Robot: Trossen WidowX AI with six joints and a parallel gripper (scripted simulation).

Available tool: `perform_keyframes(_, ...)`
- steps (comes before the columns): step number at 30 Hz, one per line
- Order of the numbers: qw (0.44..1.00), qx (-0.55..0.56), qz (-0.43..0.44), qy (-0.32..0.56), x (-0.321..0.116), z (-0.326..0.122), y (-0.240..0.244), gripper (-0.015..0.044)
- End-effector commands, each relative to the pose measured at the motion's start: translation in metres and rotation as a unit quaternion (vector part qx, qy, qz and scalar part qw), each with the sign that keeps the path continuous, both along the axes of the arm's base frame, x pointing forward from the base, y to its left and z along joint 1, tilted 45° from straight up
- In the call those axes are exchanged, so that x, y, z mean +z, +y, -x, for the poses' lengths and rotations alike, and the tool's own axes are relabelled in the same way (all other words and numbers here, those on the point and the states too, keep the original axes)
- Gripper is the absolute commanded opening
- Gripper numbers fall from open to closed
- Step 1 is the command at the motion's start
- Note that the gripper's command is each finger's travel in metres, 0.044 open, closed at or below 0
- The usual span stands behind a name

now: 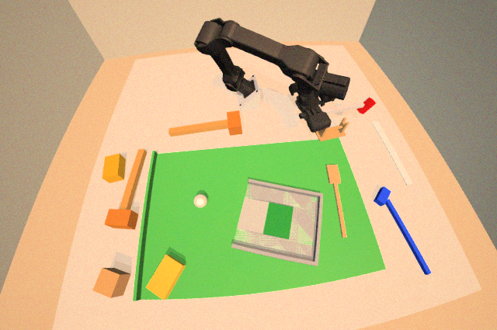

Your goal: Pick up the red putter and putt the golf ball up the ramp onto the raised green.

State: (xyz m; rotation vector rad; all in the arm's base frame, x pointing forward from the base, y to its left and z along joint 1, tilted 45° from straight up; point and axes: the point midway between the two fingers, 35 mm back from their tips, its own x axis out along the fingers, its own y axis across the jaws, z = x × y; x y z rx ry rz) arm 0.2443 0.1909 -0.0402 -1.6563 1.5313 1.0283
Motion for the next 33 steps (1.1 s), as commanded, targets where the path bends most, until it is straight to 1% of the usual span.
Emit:
perform_keyframes(1, 1.000, -0.022, 0.001, -0.015, 0.007, -0.005, -0.006, 0.0000)
perform_keyframes(9, 0.984, -0.145, 0.006, -0.102, 0.055, -0.026, -0.040, 0.0000)
perform_keyframes(17, 0.946, -0.265, 0.011, -0.188, 0.101, -0.038, -0.079, 0.0000)
perform_keyframes(25, 0.885, -0.377, 0.018, -0.272, 0.146, -0.040, -0.121, 0.0000)
perform_keyframes(33, 0.803, -0.480, 0.024, -0.352, 0.188, -0.031, -0.164, 0.0000)
